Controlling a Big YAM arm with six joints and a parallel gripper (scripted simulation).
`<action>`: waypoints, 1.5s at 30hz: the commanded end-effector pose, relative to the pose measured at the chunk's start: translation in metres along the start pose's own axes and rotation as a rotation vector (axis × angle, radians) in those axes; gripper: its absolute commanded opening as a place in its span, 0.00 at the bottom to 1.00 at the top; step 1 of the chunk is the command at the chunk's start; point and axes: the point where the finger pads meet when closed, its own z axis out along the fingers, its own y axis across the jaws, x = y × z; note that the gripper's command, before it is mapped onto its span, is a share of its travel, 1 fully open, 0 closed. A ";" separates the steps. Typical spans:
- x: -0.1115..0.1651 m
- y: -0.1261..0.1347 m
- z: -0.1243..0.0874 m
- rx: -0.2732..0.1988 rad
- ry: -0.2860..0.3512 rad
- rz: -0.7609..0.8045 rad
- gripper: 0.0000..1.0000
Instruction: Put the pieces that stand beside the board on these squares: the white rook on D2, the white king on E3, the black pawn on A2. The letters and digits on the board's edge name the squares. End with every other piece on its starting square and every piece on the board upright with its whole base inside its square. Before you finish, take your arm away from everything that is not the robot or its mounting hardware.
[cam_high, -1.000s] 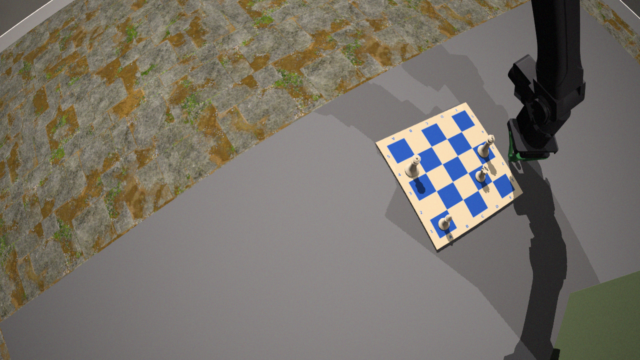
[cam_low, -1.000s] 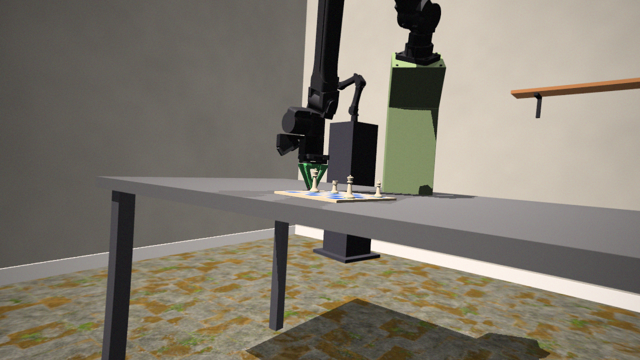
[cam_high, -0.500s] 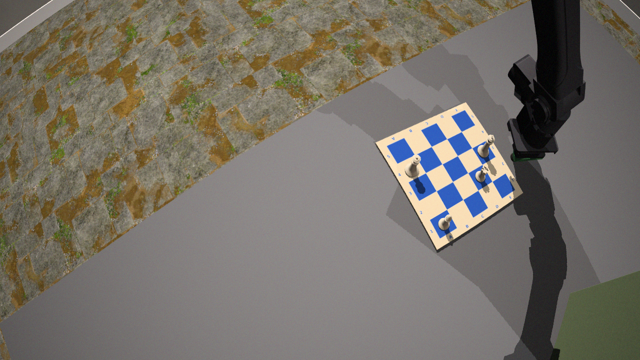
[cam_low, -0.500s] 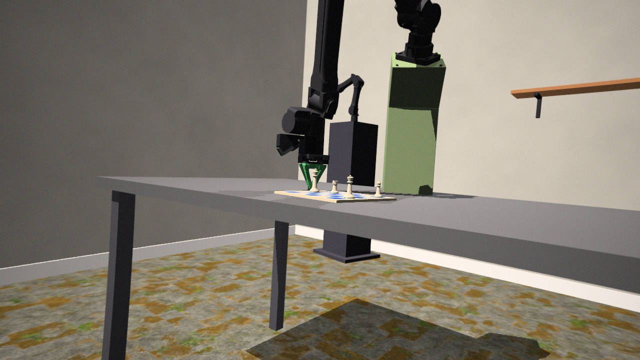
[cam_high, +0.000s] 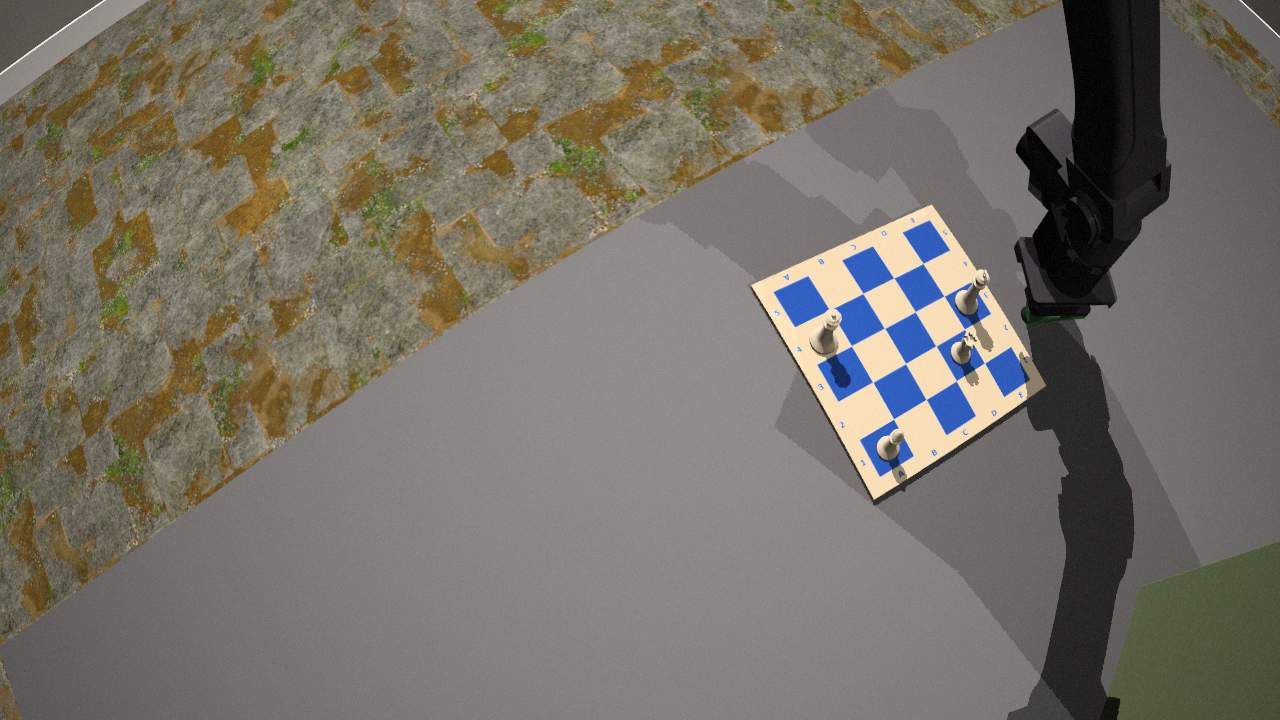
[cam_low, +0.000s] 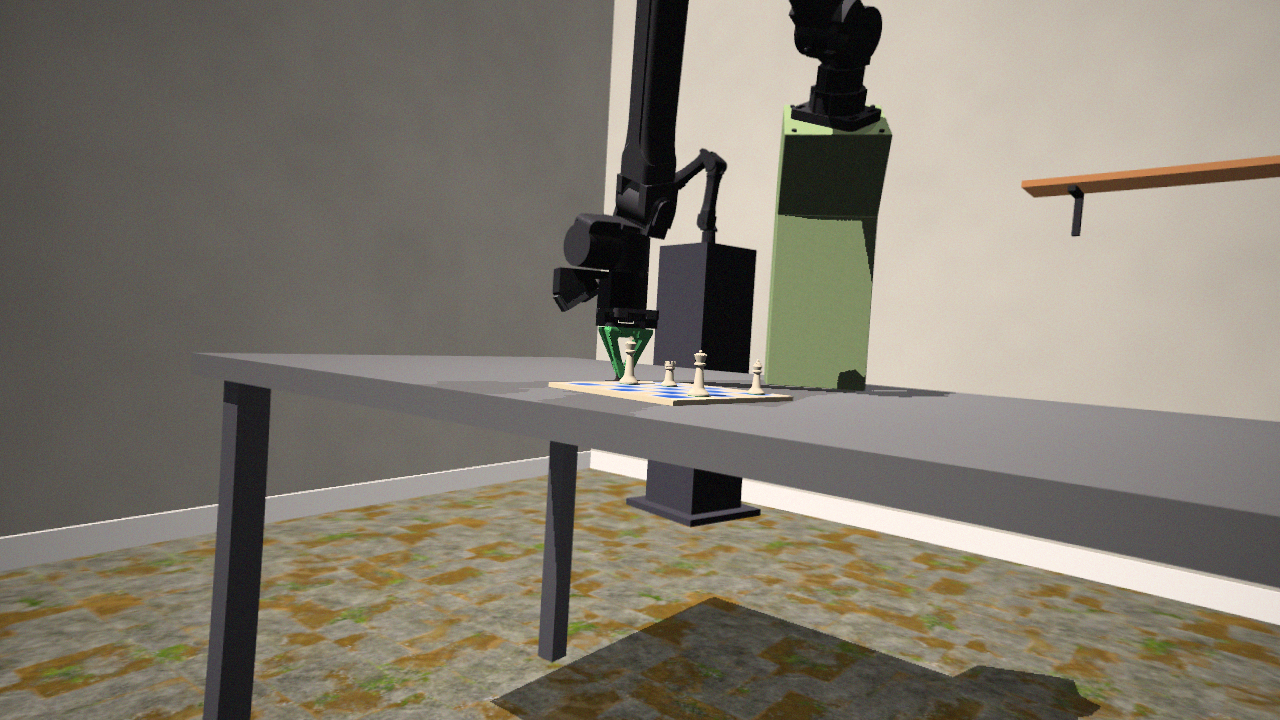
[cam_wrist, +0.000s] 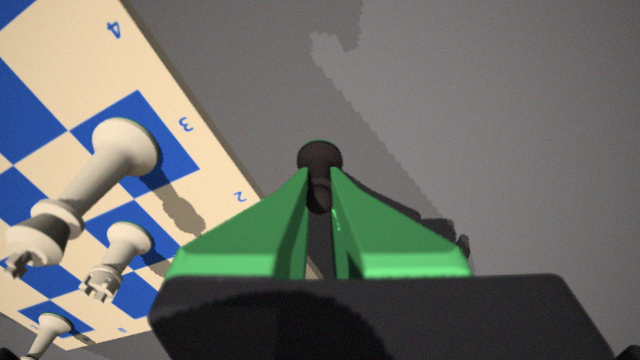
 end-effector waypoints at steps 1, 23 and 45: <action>0.003 0.002 0.003 0.000 0.001 0.007 0.00; -0.004 -0.004 -0.055 0.003 -0.010 0.009 0.00; -0.003 0.007 -0.101 -0.005 -0.010 -0.021 0.00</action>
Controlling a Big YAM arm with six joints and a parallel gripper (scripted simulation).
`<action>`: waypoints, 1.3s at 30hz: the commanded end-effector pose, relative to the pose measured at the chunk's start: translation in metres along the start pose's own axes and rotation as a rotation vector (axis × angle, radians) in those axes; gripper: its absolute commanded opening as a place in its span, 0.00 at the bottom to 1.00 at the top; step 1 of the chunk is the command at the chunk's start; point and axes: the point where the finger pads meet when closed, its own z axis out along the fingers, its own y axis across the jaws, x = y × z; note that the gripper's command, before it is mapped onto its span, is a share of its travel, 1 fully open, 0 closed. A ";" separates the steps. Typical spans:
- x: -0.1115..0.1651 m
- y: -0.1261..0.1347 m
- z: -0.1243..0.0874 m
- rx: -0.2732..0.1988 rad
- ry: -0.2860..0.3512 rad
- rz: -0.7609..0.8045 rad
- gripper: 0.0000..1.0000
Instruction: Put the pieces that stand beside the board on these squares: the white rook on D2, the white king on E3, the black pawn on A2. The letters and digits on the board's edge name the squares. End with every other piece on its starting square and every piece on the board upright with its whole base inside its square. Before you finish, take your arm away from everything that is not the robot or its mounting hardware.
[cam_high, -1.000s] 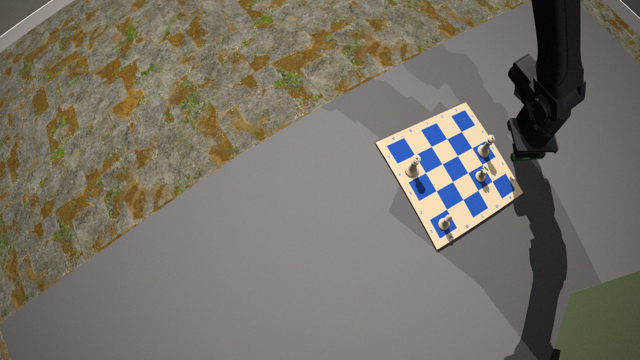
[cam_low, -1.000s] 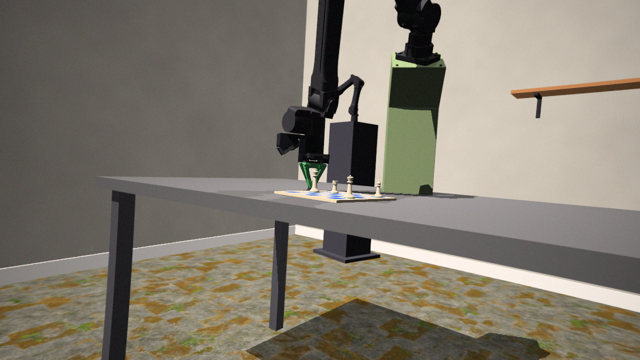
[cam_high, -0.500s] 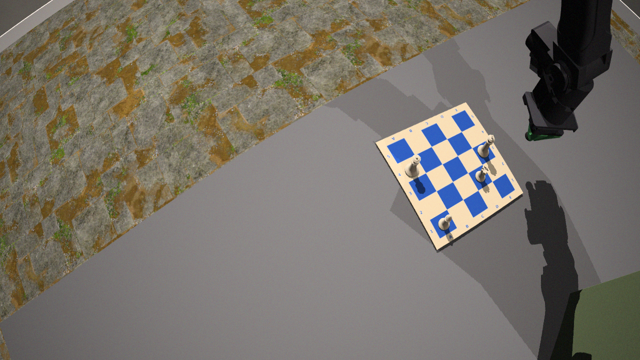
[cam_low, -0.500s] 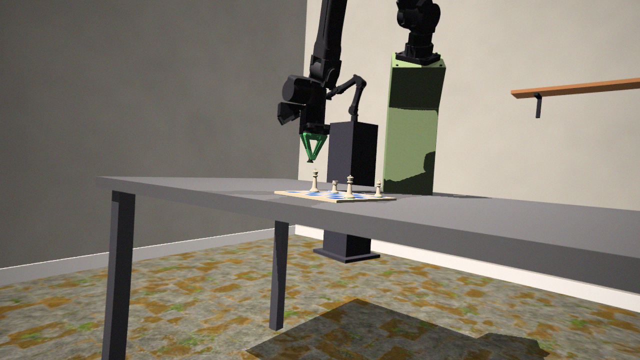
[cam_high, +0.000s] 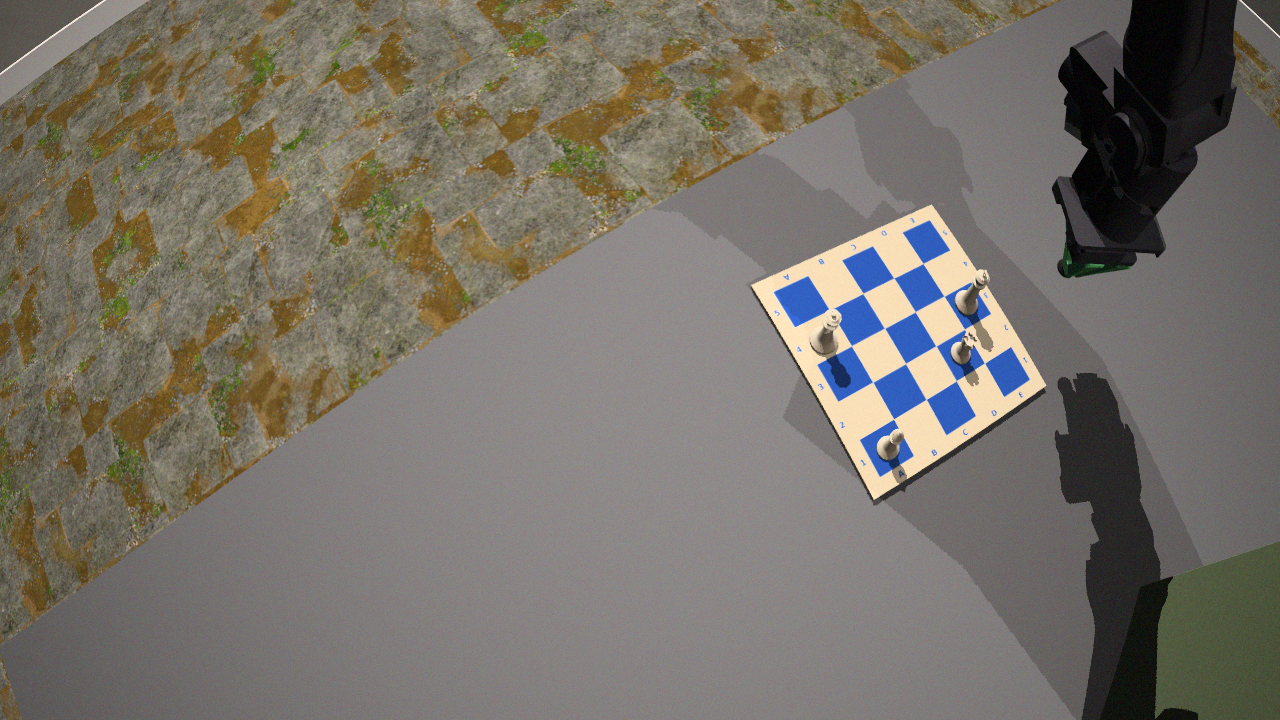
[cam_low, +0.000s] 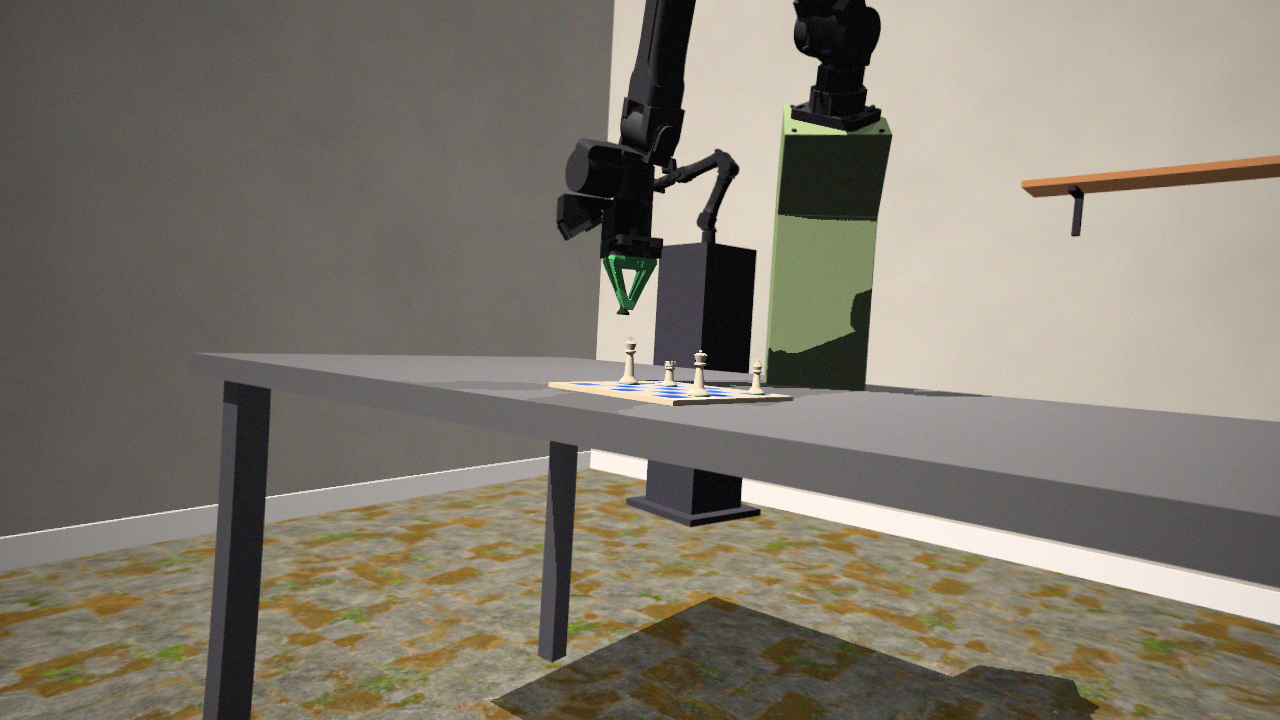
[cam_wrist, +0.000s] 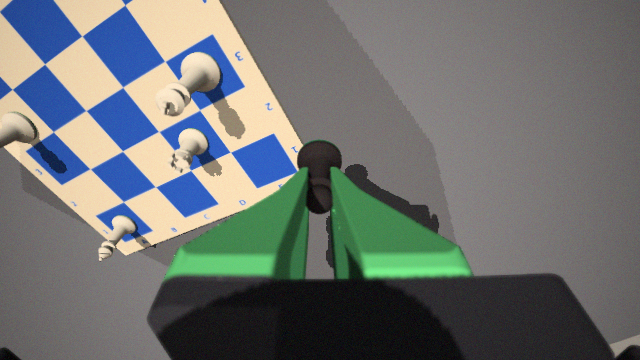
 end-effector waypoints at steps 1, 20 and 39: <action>-0.007 0.014 -0.005 -0.008 -0.019 -0.045 0.00; 0.103 0.186 -0.004 0.016 0.026 -0.432 0.00; 0.090 0.197 0.000 -0.009 -0.009 -0.434 0.00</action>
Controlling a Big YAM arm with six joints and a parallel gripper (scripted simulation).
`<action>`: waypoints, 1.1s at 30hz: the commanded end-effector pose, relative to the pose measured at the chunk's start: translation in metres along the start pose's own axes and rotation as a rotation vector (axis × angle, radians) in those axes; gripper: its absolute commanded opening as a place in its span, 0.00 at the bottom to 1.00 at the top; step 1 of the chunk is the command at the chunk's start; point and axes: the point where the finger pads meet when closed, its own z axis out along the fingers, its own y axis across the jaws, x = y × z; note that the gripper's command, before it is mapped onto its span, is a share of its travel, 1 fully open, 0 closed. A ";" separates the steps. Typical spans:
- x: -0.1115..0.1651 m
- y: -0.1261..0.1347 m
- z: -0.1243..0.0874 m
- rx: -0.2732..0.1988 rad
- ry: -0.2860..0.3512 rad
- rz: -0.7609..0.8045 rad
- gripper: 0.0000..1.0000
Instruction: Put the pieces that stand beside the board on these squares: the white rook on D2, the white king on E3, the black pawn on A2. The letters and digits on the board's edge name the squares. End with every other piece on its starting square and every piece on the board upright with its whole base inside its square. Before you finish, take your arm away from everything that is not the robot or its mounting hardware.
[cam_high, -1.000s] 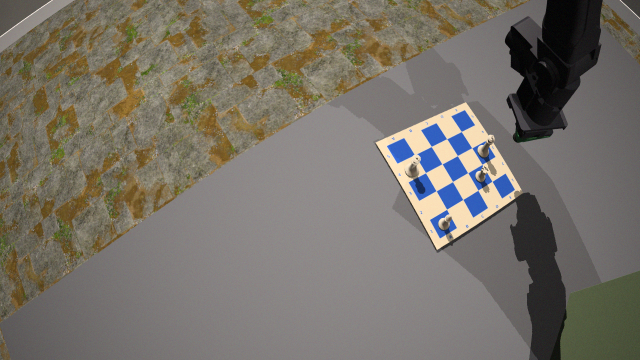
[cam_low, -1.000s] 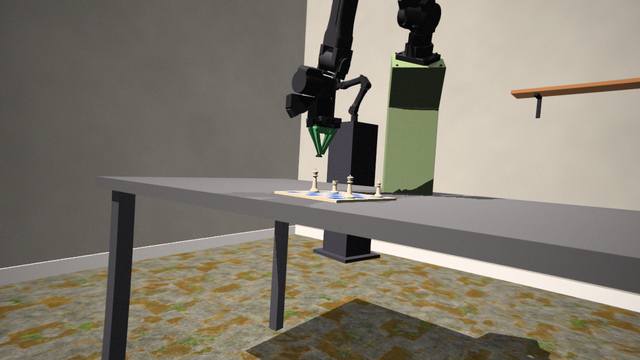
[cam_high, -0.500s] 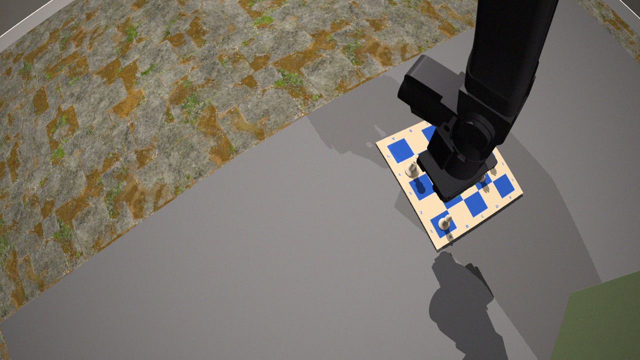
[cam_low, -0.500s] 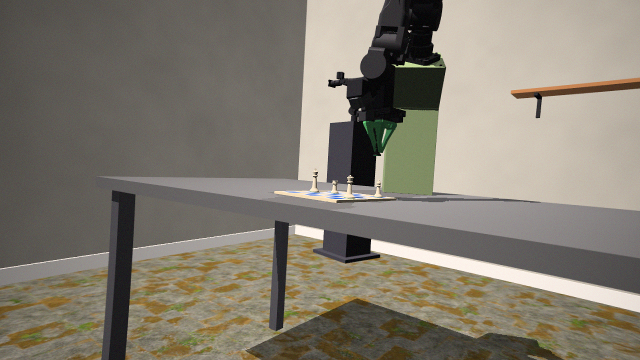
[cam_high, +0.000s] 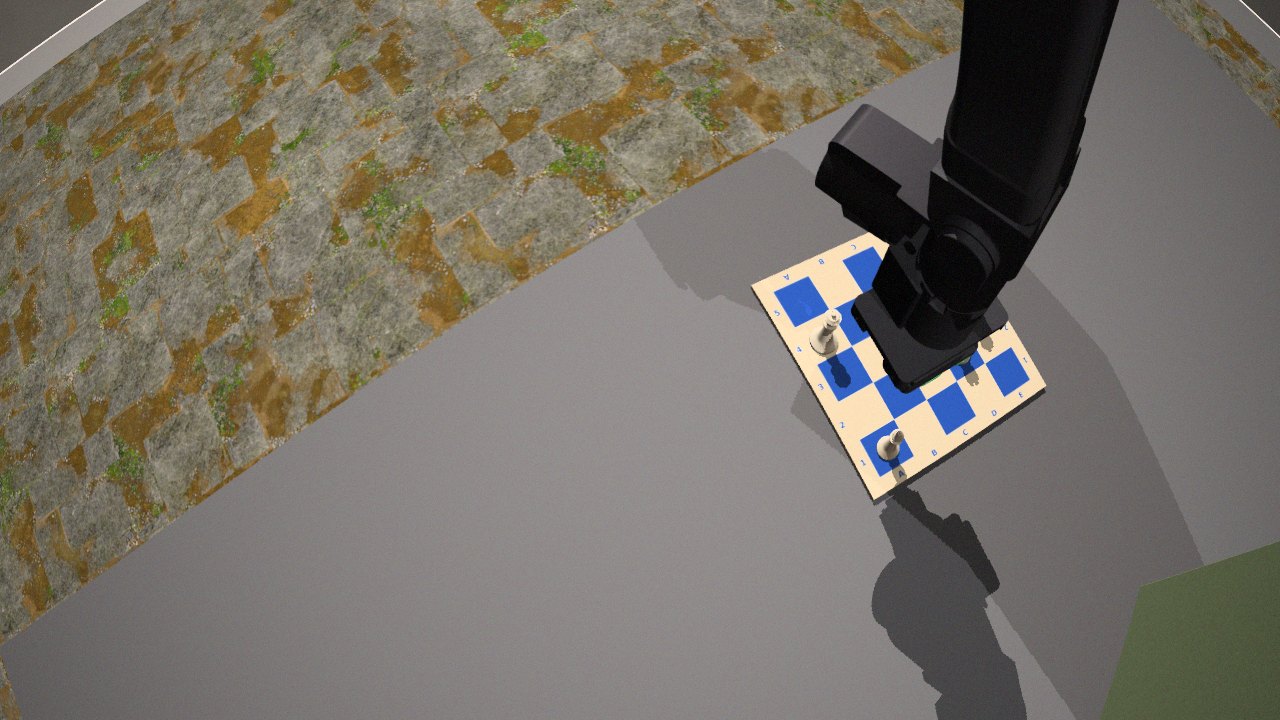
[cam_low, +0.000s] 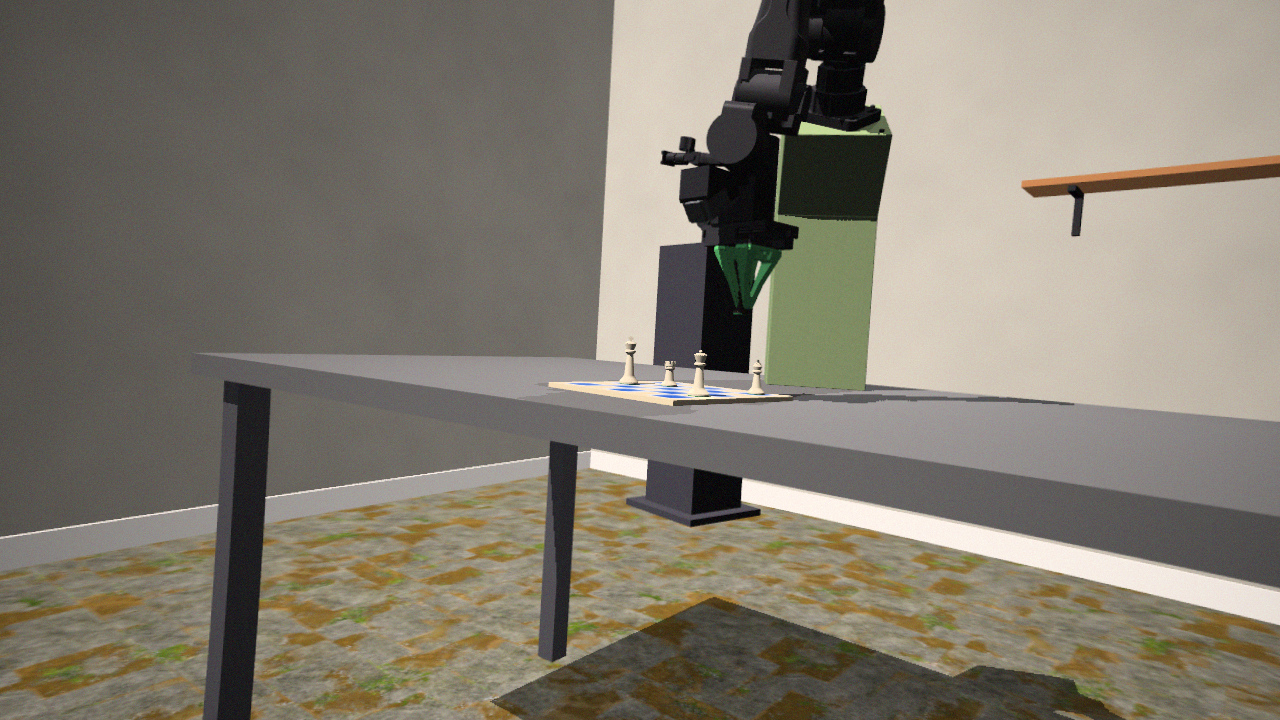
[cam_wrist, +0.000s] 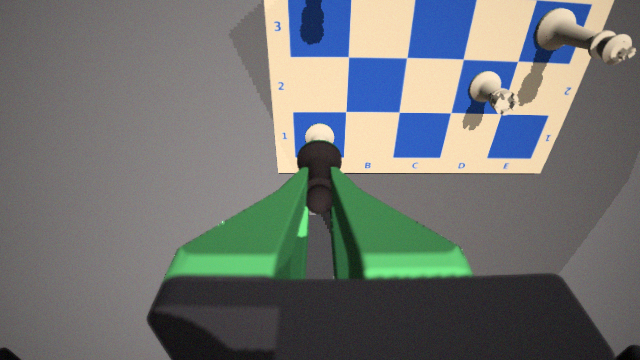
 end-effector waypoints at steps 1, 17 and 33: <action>0.002 0.003 0.006 -0.003 0.003 0.009 0.00; 0.002 0.004 0.063 -0.004 -0.002 0.006 0.00; -0.002 0.004 0.092 -0.005 -0.008 0.010 0.00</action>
